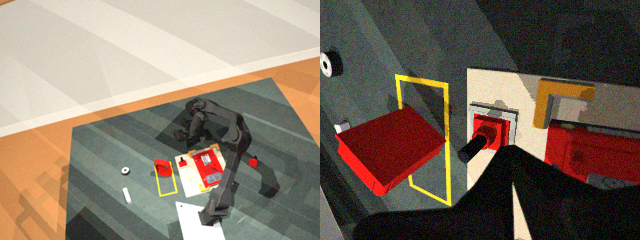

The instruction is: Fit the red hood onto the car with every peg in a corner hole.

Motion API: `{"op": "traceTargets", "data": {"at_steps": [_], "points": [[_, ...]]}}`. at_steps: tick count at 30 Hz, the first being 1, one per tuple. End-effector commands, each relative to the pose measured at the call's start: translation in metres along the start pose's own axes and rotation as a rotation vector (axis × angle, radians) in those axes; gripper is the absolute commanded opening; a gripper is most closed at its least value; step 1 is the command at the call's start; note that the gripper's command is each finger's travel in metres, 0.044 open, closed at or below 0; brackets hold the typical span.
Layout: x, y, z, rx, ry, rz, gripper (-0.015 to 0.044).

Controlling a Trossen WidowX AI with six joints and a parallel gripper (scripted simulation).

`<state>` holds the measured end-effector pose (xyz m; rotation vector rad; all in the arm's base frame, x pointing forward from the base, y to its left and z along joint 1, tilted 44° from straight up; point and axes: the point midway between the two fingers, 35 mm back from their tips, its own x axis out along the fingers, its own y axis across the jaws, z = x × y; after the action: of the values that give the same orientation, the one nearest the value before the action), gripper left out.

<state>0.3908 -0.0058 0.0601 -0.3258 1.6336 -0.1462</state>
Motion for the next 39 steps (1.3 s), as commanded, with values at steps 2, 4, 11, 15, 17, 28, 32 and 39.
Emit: {"op": "traceTargets", "data": {"at_steps": [2,4,11,15,17,28,32,39], "points": [[0.009,0.054,0.004,-0.313,0.082,-0.138,0.0],[0.012,0.075,0.005,-0.437,0.112,-0.2,0.0],[0.02,0.143,0.002,-0.831,0.203,-0.414,0.0],[0.02,0.145,0.001,-0.841,0.205,-0.42,0.0],[0.02,0.145,0.001,-0.841,0.205,-0.42,0.0],[0.038,0.136,0.002,-0.841,0.205,-0.42,0.0],[0.052,0.129,0.002,-0.841,0.205,-0.421,0.0],[0.06,0.124,0.001,-0.841,0.206,-0.421,0.0]]}}
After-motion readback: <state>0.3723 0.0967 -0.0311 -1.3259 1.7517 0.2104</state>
